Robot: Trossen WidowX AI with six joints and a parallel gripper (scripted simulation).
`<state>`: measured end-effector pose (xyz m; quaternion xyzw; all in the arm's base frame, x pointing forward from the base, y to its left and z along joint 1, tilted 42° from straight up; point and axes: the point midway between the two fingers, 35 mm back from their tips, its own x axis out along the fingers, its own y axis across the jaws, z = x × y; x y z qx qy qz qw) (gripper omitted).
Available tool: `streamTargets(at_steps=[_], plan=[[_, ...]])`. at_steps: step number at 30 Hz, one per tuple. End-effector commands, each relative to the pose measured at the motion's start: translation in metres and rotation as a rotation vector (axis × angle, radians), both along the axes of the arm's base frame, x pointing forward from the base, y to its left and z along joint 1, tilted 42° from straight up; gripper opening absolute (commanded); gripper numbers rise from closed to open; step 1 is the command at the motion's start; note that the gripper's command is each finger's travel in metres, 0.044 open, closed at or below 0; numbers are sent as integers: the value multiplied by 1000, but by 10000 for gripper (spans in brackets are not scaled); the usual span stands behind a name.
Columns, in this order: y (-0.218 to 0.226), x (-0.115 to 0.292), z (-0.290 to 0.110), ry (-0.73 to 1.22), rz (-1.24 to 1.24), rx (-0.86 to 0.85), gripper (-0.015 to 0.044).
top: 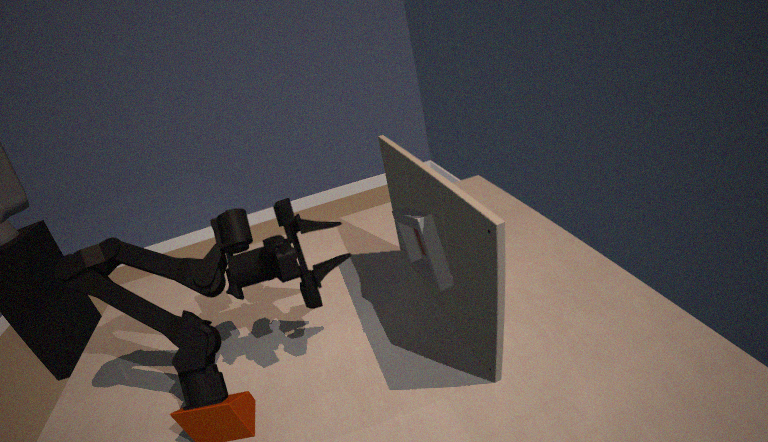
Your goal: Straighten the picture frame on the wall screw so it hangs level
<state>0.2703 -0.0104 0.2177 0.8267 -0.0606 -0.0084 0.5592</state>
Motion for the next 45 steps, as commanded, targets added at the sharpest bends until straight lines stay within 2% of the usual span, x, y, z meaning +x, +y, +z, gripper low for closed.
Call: streamTargets(at_steps=[1, 13, 30, 45], plan=[[-1, 5, 3, -2, -3, 4, 260], [-9, 77, 5, -6, -3, 3, 260], [-9, 79, 5, -6, -3, 3, 260], [-12, 101, 8, -8, -3, 3, 260]])
